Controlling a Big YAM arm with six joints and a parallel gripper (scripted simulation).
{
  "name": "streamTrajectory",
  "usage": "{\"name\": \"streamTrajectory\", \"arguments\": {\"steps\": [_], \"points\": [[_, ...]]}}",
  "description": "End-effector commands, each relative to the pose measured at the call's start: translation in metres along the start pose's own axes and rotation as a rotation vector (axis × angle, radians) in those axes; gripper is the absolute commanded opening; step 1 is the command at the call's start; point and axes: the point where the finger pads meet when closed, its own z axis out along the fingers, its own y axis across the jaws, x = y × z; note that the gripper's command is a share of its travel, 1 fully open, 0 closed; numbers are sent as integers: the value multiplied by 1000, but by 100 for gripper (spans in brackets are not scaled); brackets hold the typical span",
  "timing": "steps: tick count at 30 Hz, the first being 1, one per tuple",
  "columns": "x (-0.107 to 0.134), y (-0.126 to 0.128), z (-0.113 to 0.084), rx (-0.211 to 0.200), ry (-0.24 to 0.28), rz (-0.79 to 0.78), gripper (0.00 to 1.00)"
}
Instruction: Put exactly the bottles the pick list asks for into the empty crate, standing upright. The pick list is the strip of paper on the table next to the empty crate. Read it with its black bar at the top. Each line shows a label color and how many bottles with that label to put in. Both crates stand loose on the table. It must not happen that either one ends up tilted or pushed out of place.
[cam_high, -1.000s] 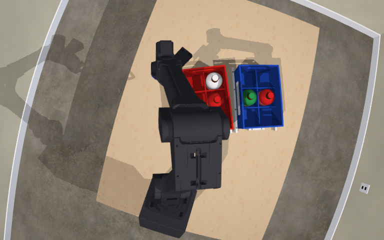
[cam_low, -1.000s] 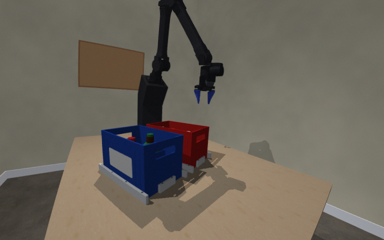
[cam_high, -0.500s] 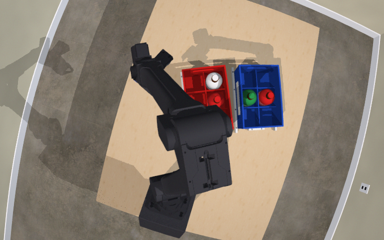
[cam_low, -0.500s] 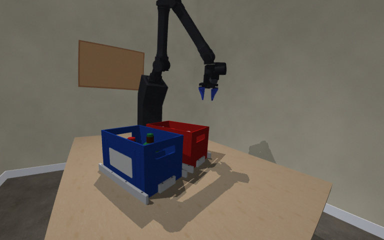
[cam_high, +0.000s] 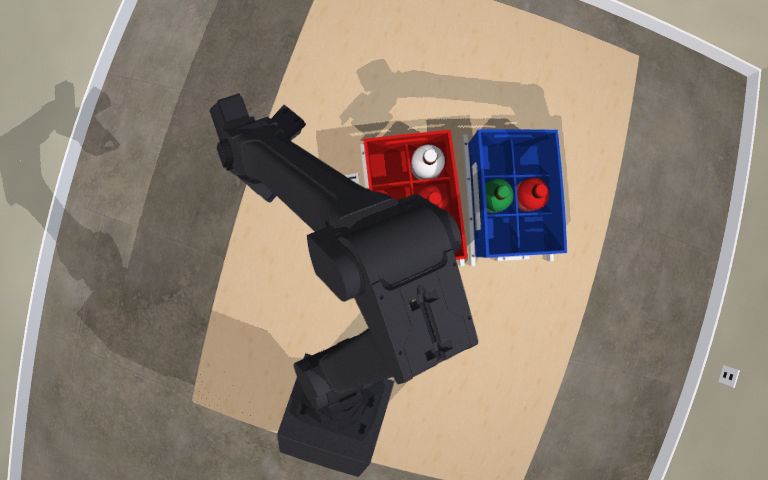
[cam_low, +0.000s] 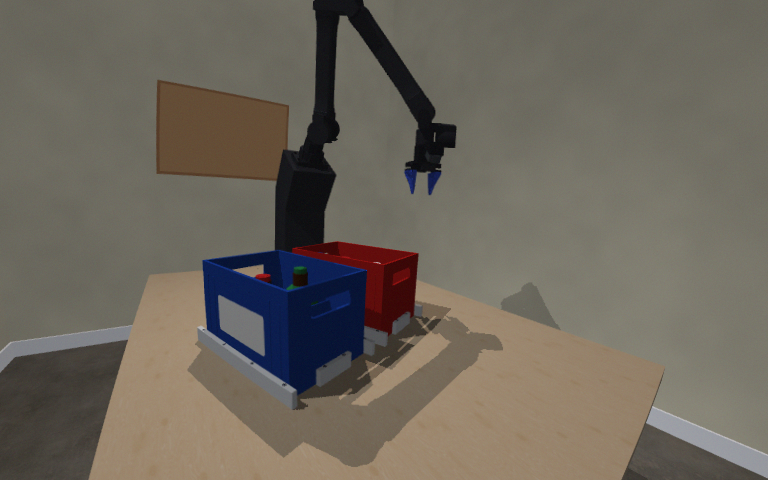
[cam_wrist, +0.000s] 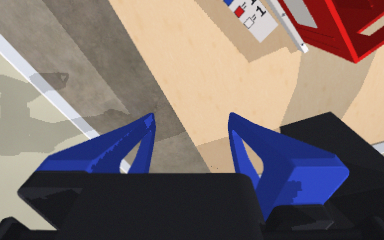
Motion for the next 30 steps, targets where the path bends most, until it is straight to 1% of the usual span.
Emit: {"name": "streamTrajectory", "arguments": {"steps": [1,13,15,16,17,23,25,26,27,29,30], "points": [[1,23,-11,-18,-8,42,61],[47,60,-32,-21,-7,43,61],[47,60,-32,-21,-7,43,61],[48,64,-38,-33,-9,49,61],[55,66,-35,-22,-6,43,61],[78,84,-46,-23,-5,43,61],[79,85,-47,-23,-5,43,61],[73,88,-57,-48,-9,57,61],[60,84,-54,-38,-17,85,61],[61,84,-52,-35,-15,83,61],[63,84,-47,-28,-14,79,61]]}}
